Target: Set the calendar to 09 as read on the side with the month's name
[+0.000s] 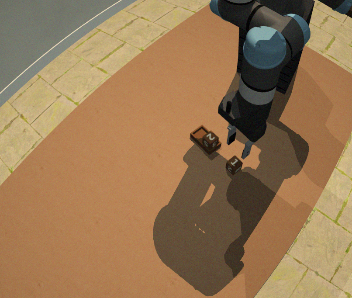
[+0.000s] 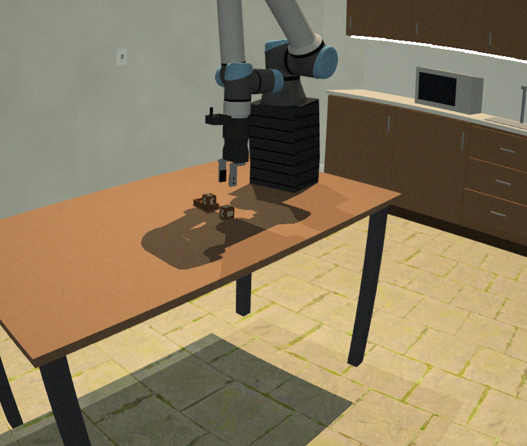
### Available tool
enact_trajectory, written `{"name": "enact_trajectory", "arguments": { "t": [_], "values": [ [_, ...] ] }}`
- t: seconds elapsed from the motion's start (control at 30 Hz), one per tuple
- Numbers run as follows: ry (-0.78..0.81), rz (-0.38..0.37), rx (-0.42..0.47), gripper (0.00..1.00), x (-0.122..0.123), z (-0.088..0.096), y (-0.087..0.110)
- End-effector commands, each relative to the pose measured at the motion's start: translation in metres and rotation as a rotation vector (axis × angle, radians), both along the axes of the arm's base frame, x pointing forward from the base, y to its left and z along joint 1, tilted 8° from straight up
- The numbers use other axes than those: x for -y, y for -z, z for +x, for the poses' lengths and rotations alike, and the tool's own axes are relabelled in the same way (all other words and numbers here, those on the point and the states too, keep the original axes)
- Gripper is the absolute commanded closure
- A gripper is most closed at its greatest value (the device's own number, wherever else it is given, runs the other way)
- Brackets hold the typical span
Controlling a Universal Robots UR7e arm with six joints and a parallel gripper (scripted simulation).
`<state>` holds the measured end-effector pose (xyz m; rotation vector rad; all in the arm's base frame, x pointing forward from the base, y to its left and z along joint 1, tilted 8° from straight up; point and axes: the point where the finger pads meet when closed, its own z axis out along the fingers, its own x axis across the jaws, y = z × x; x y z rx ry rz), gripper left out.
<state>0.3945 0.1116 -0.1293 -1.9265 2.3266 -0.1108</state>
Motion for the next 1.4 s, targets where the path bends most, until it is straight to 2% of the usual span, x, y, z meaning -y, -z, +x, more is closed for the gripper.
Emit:
{"name": "enact_trajectory", "arguments": {
  "t": [0.0,0.03,0.07,0.97,1.17,1.37],
  "values": [
    [0.000,0.000,0.001,0.10,0.0000,0.0000,-0.0013],
    [0.000,0.000,0.001,0.10,0.0000,0.0000,-0.0013],
    [0.000,0.000,0.001,0.00,0.0000,0.0000,-0.0013],
    [0.009,0.001,0.000,0.00,0.0001,0.0001,-0.0012],
    [0.062,0.009,-0.001,0.00,0.0008,0.0009,-0.0010],
    [0.180,0.025,-0.003,0.00,0.0023,0.0023,-0.0004]
  ]
}}
